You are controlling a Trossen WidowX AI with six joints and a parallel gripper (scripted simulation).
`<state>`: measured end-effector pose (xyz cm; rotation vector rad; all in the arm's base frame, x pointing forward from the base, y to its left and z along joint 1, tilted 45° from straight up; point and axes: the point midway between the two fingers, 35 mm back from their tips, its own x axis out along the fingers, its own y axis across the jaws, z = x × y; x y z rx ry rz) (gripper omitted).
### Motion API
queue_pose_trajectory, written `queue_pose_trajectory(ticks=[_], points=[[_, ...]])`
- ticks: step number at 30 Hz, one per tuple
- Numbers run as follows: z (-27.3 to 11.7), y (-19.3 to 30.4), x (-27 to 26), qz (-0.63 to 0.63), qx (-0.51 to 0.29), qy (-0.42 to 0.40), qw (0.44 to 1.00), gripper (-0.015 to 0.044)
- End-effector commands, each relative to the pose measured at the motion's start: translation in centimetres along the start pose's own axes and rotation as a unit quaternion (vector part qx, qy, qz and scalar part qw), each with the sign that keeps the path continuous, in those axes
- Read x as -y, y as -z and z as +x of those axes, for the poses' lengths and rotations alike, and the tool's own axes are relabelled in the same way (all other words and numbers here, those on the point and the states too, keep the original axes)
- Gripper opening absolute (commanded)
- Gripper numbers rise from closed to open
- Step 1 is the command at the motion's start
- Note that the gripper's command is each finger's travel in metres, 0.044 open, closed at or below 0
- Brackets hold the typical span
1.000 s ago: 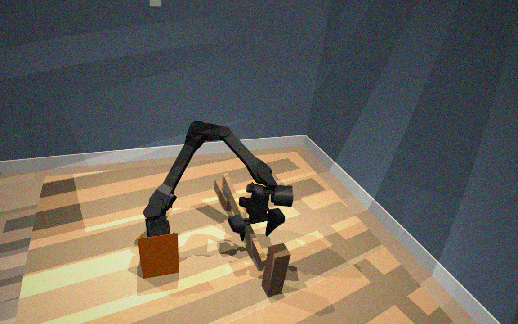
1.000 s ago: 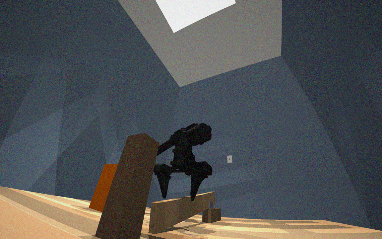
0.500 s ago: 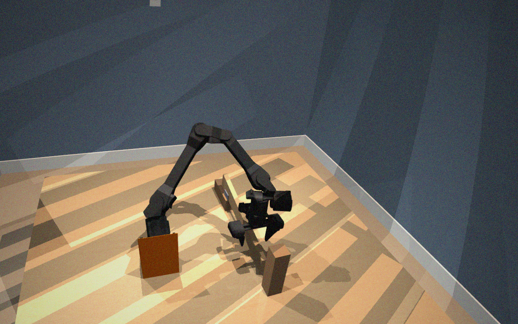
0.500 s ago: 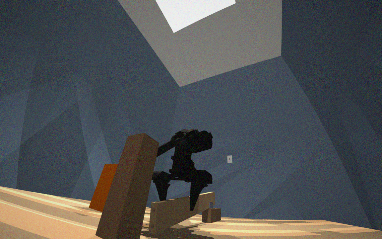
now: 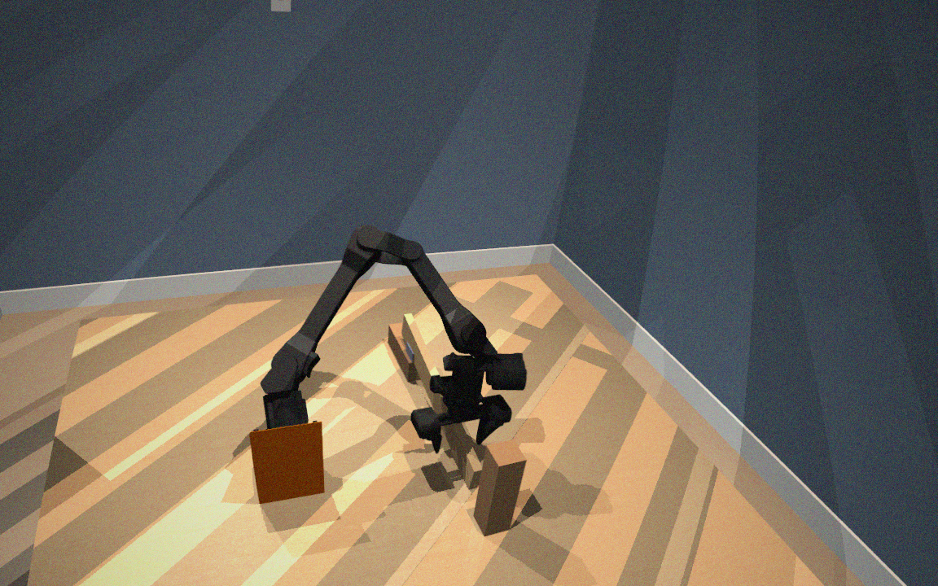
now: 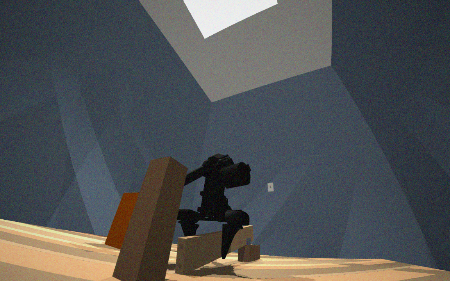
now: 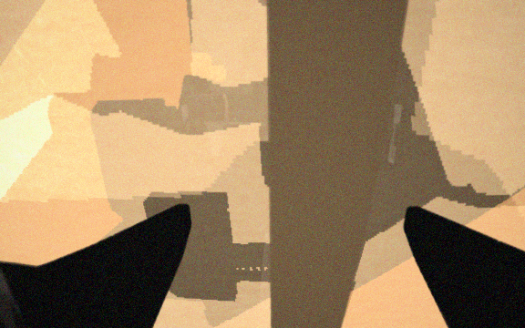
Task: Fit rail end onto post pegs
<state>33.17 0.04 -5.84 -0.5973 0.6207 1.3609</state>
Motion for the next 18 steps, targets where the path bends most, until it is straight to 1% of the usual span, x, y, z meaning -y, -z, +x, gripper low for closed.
queue_pose_trajectory(ticks=[1, 13, 18], points=[[0.17, -0.05, 0.01, 0.003, 0.003, 0.002, 1.000, 0.0361], [0.17, -0.05, 0.01, 0.003, 0.003, 0.002, 1.000, 0.0046], [0.17, -0.05, 0.01, 0.003, 0.003, 0.002, 1.000, 0.0013]])
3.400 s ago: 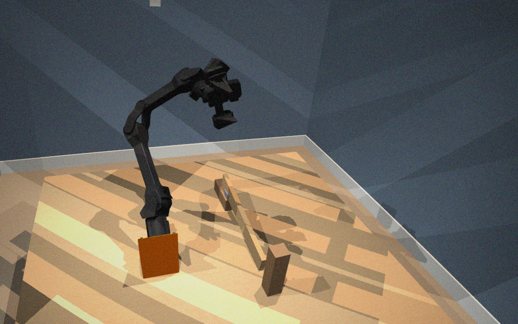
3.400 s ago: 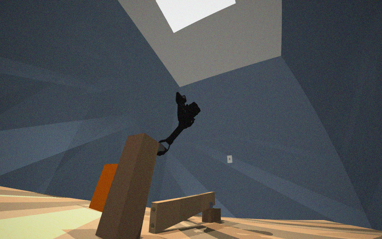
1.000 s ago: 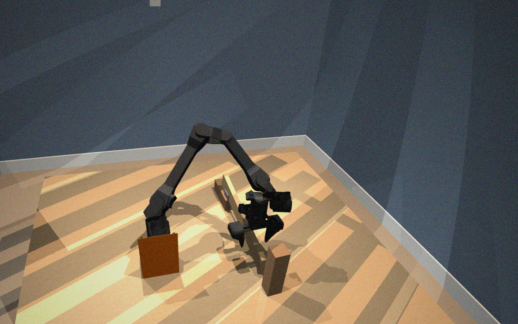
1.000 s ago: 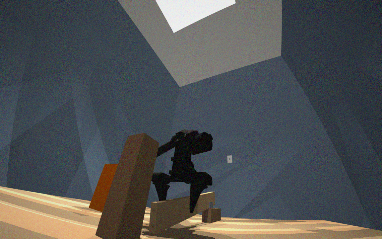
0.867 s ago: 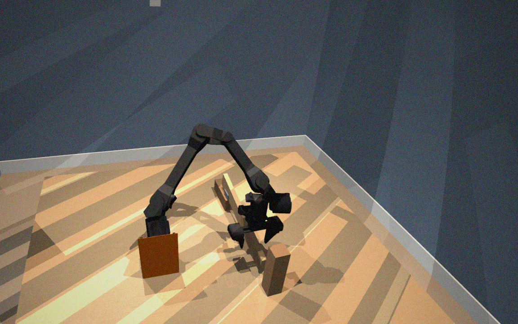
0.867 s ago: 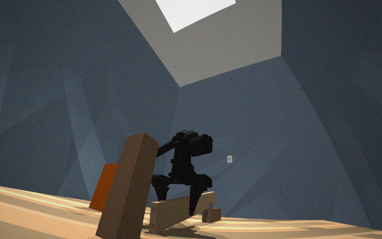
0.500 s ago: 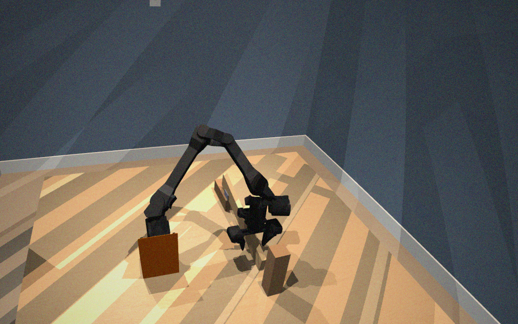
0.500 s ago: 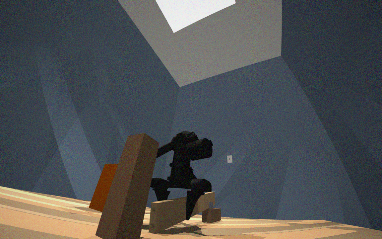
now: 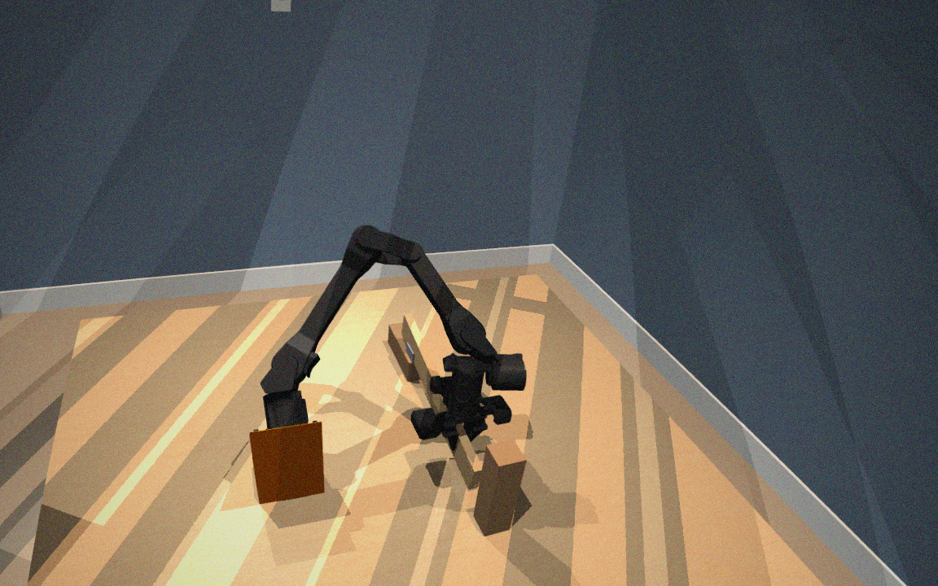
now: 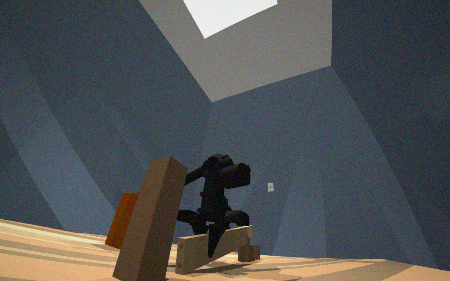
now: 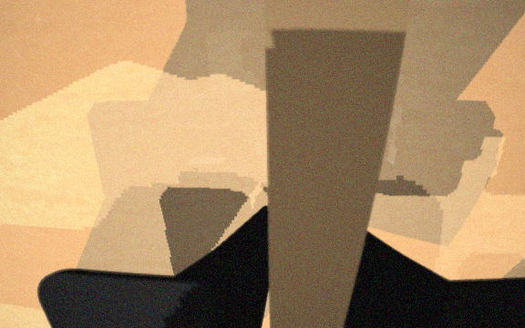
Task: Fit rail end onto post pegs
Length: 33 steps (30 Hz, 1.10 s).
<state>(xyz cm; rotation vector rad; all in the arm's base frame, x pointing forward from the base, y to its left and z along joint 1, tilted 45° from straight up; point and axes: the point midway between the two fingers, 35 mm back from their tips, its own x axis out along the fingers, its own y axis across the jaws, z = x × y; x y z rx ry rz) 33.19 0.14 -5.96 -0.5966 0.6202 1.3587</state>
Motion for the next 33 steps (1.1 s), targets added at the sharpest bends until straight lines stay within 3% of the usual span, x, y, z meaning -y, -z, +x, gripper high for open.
queue_pose_trajectory(ticks=[1, 33], points=[[0.02, -0.07, 0.00, 0.002, 0.002, 0.001, 1.000, 0.0006], [-0.98, 0.03, 0.13, 0.002, 0.002, 0.001, 1.000, 0.0000]])
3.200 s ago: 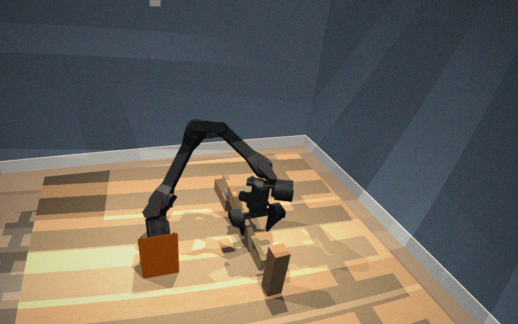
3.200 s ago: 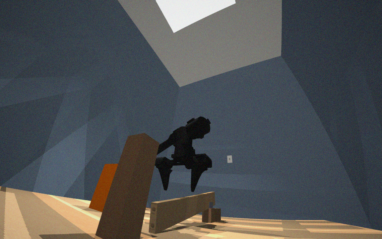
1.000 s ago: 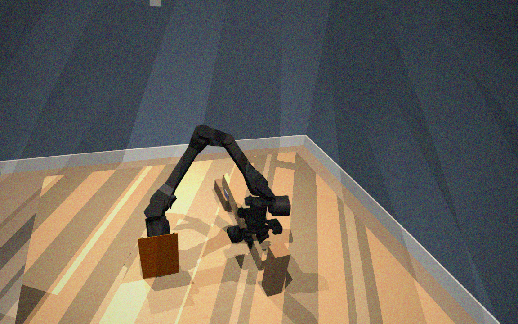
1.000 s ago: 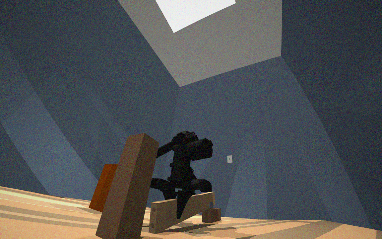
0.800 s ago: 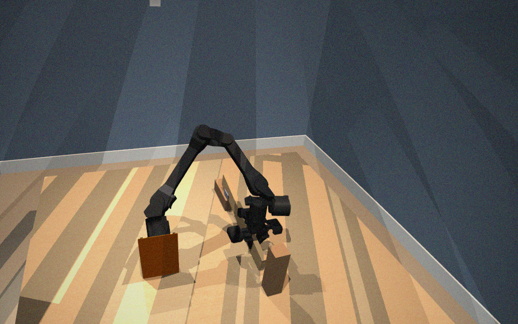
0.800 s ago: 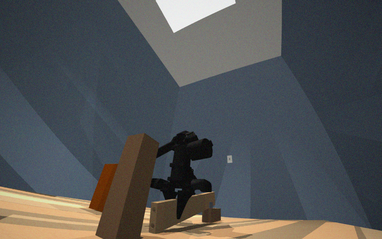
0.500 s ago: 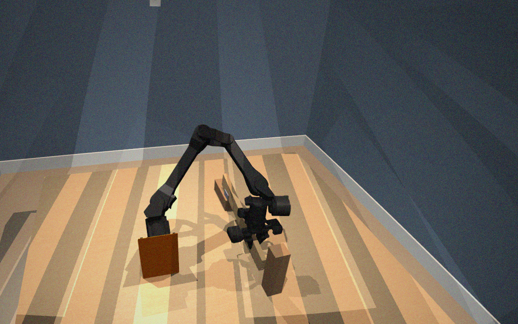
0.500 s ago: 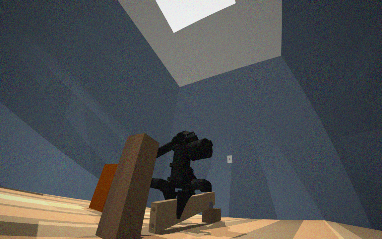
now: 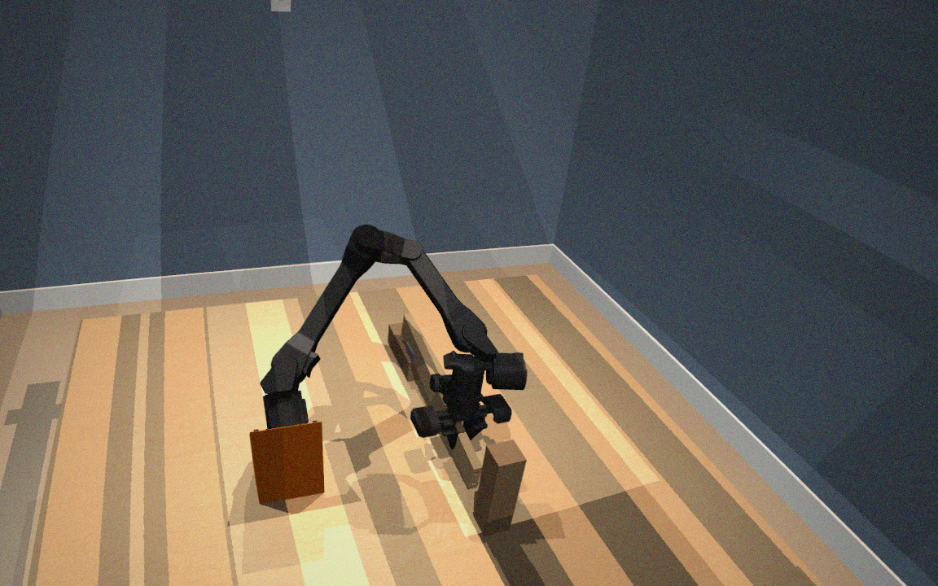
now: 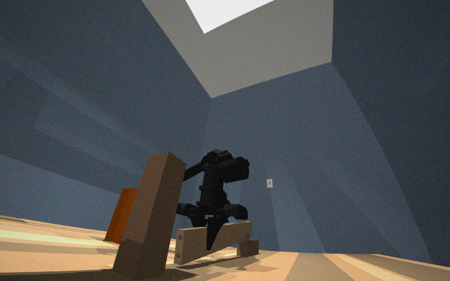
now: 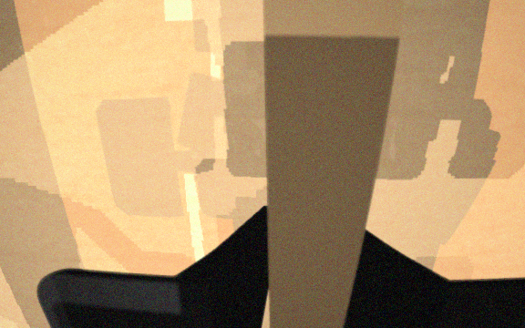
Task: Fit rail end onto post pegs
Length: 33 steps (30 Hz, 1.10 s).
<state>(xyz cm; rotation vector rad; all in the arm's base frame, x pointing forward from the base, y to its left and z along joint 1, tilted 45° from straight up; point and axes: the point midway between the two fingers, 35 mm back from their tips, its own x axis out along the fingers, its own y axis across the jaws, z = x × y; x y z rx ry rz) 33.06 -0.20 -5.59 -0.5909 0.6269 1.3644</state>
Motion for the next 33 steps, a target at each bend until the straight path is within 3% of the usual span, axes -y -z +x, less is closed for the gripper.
queue_pose_trajectory(ticks=[1, 33], points=[[-0.5, 0.0, 0.2, -0.001, 0.002, 0.005, 1.000, 0.0000], [-2.1, 0.1, 0.3, -0.001, 0.002, 0.005, 1.000, 0.0000]])
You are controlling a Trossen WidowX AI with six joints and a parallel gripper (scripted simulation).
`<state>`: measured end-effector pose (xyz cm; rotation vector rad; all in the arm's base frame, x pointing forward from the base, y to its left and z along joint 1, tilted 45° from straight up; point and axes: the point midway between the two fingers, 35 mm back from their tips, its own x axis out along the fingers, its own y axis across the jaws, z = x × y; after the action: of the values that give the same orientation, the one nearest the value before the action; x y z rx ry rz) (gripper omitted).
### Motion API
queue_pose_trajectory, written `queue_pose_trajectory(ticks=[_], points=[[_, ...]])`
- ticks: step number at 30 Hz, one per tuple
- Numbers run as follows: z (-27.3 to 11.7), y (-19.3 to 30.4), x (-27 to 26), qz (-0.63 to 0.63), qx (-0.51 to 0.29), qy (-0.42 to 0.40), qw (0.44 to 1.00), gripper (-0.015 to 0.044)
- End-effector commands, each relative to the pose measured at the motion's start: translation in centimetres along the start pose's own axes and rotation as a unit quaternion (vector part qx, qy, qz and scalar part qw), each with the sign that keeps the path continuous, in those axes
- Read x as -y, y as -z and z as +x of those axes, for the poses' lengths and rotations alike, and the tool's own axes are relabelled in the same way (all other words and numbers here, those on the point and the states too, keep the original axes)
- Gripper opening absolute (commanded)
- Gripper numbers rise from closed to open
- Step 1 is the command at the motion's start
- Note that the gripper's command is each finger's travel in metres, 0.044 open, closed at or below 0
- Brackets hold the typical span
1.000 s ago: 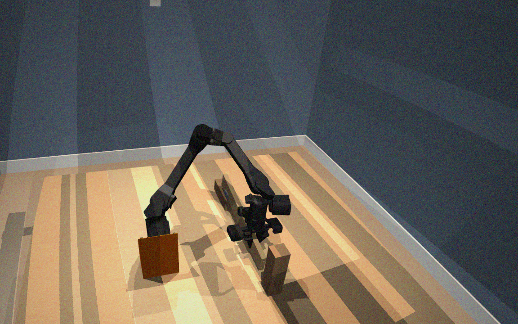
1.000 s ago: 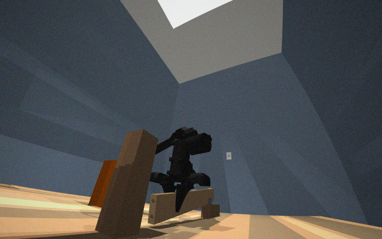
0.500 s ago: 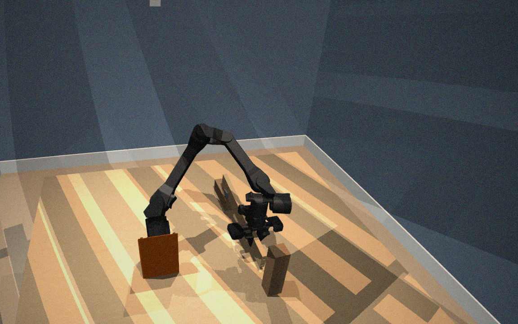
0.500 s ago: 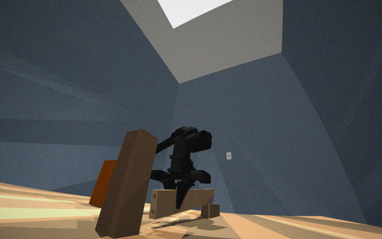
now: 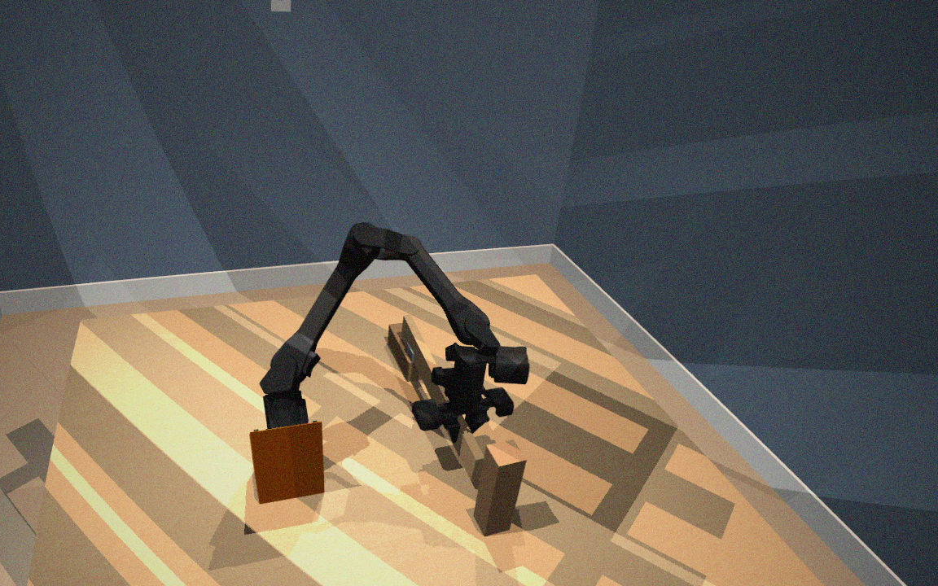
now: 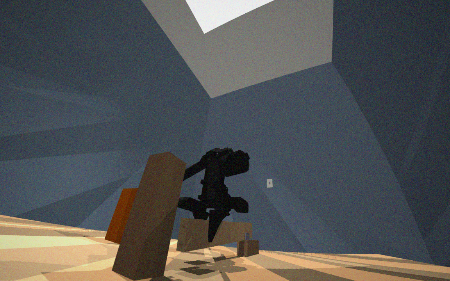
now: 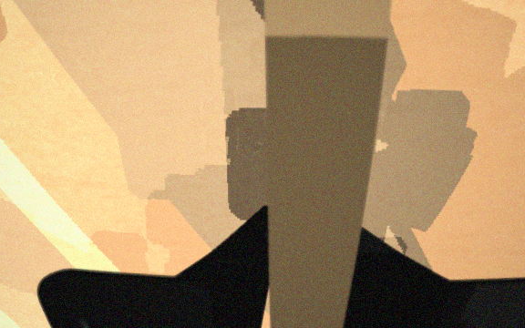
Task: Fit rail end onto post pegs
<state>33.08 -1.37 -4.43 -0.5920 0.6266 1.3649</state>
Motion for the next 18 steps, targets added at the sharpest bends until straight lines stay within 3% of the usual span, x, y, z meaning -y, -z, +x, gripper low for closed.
queue_pose_trajectory(ticks=[1, 18], points=[[-0.54, 0.06, 0.14, 0.000, 0.002, 0.005, 1.000, 0.0000], [-1.39, 0.07, 0.12, 0.000, 0.002, 0.005, 1.000, 0.0000]])
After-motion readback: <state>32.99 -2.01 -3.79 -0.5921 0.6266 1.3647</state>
